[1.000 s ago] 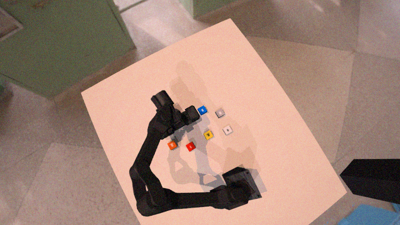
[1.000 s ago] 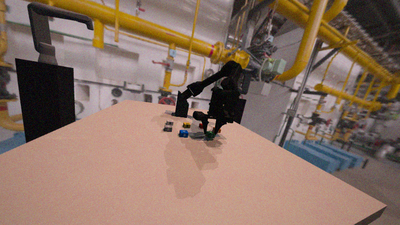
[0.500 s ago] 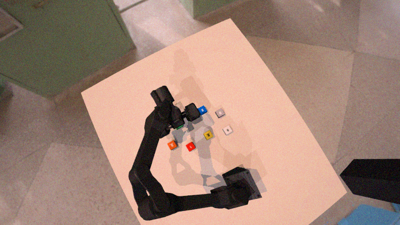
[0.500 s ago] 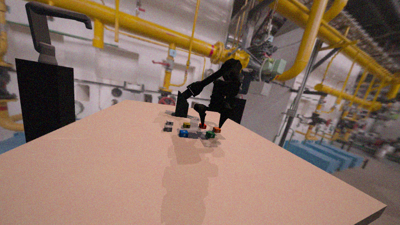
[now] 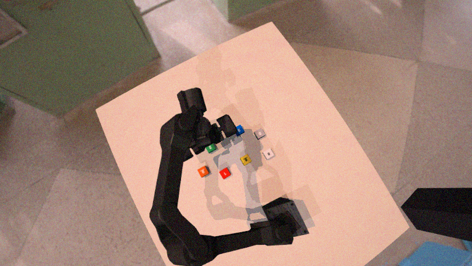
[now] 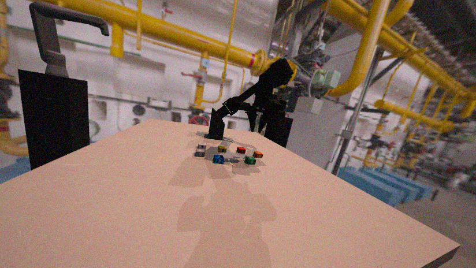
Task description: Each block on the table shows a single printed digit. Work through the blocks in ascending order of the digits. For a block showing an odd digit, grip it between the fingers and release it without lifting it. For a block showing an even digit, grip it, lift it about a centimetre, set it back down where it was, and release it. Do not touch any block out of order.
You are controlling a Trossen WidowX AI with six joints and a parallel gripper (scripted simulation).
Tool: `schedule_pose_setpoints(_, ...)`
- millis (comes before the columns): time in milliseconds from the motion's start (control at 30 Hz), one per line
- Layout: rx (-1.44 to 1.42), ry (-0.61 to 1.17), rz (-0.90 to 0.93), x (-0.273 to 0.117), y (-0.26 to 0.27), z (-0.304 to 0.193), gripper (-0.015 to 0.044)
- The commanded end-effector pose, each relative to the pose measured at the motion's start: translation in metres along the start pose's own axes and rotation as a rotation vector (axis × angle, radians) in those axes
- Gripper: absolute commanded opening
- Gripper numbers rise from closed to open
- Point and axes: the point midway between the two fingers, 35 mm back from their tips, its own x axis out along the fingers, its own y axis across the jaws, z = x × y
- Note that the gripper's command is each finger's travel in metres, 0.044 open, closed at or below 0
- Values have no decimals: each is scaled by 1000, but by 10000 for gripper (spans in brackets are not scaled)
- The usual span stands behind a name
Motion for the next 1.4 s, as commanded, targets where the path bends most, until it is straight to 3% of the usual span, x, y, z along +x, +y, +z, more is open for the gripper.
schedule_pose_setpoints(0, -4, -1, -1, -2, 0, 0, 120)
schedule_pose_setpoints(133, -4, -1, -3, -2, -12, 4, 120)
schedule_pose_setpoints(367, -5, -2, -7, -3, -126, 14, 120)
schedule_pose_setpoints(633, -5, -2, -7, -3, -130, 13, 120)
schedule_pose_setpoints(700, -5, -2, -7, 11, -130, 15, 172)
schedule_pose_setpoints(833, -5, -2, -4, 75, -130, 14, 278)
schedule_pose_setpoints(1000, -5, -2, -3, 78, -129, 13, 400)
schedule_pose_setpoints(1367, -5, -2, -3, 91, -129, 14, 400)
